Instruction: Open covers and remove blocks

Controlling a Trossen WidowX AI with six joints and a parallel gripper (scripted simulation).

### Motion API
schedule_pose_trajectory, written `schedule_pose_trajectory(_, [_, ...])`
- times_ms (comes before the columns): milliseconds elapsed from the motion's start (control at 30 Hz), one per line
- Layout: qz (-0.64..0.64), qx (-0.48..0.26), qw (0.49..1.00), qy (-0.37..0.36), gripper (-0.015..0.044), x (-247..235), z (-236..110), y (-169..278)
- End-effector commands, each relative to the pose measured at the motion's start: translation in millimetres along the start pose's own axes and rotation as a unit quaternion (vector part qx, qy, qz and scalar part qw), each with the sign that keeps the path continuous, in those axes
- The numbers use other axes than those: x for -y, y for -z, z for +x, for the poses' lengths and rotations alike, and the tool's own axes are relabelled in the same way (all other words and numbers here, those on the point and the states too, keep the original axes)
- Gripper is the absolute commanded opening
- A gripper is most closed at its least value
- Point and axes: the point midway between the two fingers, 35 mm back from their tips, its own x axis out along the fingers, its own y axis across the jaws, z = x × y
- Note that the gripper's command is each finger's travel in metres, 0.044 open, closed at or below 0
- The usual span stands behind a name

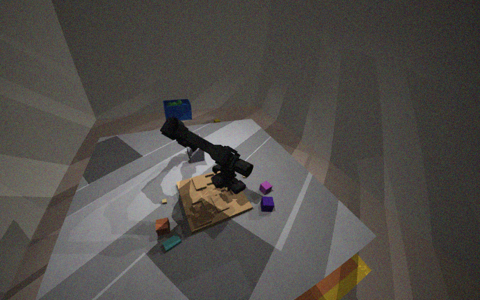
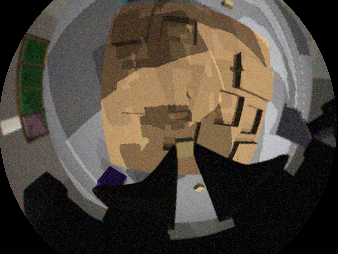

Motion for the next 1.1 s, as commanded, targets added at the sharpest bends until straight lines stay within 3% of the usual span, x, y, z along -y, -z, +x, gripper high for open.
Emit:
schedule_pose_trajectory(0, [0.003,-0.002,1.000,0.000,0.0080,-1,-5,0])
schedule_pose_trajectory(867, [0.002,-0.003,1.000,0.000,0.0080,0,-60,0])
schedule_pose_trajectory(1067, [0.001,-0.006,1.000,-0.001,0.0080,4,-62,-21])
